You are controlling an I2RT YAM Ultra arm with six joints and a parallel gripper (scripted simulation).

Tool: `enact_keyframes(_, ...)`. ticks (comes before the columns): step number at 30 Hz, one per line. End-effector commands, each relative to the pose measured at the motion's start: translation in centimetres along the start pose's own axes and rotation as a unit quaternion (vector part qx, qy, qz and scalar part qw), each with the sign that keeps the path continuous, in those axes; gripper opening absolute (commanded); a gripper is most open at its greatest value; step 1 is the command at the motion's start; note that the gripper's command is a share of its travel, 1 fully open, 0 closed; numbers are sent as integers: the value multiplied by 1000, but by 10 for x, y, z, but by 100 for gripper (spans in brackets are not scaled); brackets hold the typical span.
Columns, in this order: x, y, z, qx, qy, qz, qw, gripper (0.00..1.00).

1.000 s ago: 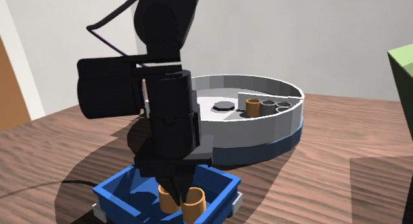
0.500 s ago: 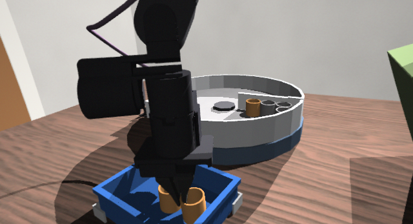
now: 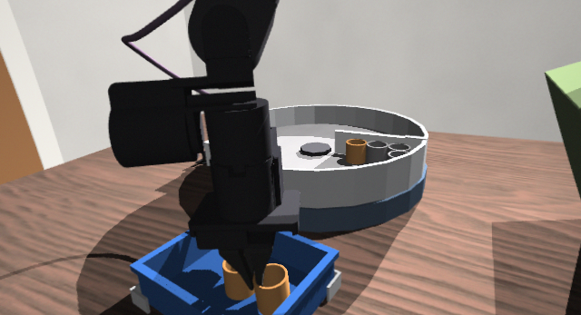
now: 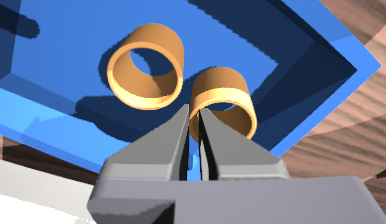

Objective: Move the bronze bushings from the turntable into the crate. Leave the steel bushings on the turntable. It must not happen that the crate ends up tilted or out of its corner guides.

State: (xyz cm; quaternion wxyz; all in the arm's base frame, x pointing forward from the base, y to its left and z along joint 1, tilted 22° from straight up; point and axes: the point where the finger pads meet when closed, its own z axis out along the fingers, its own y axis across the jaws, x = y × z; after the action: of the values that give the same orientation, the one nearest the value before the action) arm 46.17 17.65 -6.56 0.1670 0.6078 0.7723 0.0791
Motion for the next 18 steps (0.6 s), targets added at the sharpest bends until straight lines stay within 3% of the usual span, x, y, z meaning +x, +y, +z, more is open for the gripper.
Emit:
enact_keyframes(1, 0, 25, -19, -30, 6, 3, 1000, 0)
enact_keyframes(5, 0, 24, -17, -29, 5, 3, 1000, 0)
enact_keyframes(9, 1, 15, -3, -14, 3, 0, 1000, 0)
enact_keyframes(12, -1, 24, -14, -27, 5, 3, 1000, 0)
enact_keyframes(18, -1, 24, -14, -27, 4, 3, 1000, 0)
